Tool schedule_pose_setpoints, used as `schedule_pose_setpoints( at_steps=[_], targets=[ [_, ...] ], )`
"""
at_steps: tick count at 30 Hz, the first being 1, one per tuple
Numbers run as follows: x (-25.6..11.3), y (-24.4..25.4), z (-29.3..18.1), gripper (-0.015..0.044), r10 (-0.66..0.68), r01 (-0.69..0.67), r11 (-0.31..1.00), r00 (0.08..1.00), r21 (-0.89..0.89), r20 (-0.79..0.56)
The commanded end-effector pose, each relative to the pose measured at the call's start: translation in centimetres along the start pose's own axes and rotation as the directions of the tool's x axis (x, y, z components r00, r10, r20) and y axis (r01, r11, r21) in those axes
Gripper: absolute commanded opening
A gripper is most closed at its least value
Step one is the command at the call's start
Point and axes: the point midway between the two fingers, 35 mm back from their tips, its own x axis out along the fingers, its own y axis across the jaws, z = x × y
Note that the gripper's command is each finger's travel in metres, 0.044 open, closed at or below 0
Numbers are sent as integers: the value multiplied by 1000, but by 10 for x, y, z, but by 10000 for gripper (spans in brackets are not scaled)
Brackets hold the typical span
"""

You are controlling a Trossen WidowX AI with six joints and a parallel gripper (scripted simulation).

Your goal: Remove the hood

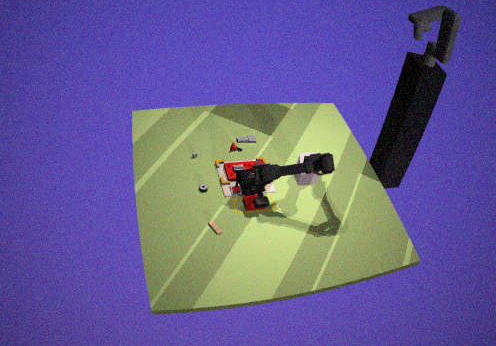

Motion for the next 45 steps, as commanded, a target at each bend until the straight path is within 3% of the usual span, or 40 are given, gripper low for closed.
schedule_pose_setpoints(
  at_steps=[1, 13, 30, 39, 45],
  targets=[
    [3, -1, -1, 0, 0, 0, 1000, 1000, 7, -5],
    [8, 0, -1, 0, 1, -1, 1000, 1000, 7, -5],
    [4, 0, 0, 440, 1, -1, 1000, 1000, 0, -1],
    [-63, -1, 1, 440, 2, -2, 1000, 1000, 1, -10],
    [-65, -1, 1, 440, 2, -2, 1000, 1000, 1, -10]
  ],
)
